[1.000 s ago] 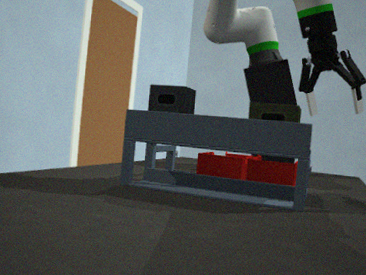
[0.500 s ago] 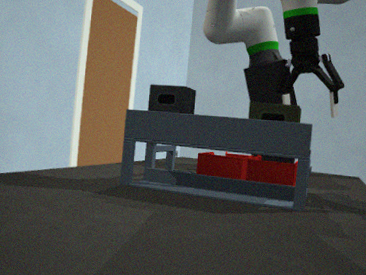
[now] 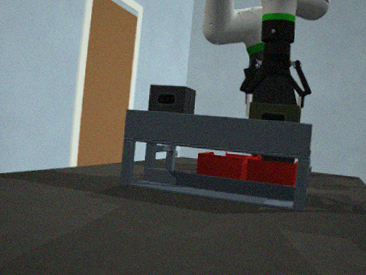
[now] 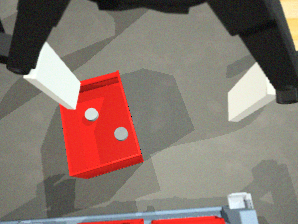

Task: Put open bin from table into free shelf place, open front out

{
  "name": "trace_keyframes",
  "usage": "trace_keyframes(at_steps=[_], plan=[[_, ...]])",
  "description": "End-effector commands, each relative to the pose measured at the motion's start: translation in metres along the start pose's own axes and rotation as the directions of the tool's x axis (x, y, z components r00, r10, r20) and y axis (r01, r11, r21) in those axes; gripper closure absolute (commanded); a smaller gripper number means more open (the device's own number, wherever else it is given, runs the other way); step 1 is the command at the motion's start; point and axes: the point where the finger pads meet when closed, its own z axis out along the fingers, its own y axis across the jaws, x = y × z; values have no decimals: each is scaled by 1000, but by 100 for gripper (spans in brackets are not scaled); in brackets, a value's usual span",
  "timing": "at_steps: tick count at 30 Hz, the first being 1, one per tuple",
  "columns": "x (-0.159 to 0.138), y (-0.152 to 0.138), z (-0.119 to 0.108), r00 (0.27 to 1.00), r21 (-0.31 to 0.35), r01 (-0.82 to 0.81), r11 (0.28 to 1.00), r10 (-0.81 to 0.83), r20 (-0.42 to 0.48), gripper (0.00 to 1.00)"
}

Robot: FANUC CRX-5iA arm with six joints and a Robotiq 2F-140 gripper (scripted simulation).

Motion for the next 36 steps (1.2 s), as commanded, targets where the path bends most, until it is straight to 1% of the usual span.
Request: trace_keyframes(at_steps=[1,6,11,23,24,36], plan=[[-5,19,2,993,-15,103,995,-103,-49,0],[-19,33,5,970,-27,232,972,-234,-68,0],[-33,40,7,944,-30,319,947,-320,-75,0],[-42,43,8,927,-30,365,931,-366,-77,0],[-42,43,8,927,-30,365,931,-366,-77,100],[-42,43,8,927,-30,365,931,-366,-77,100]])
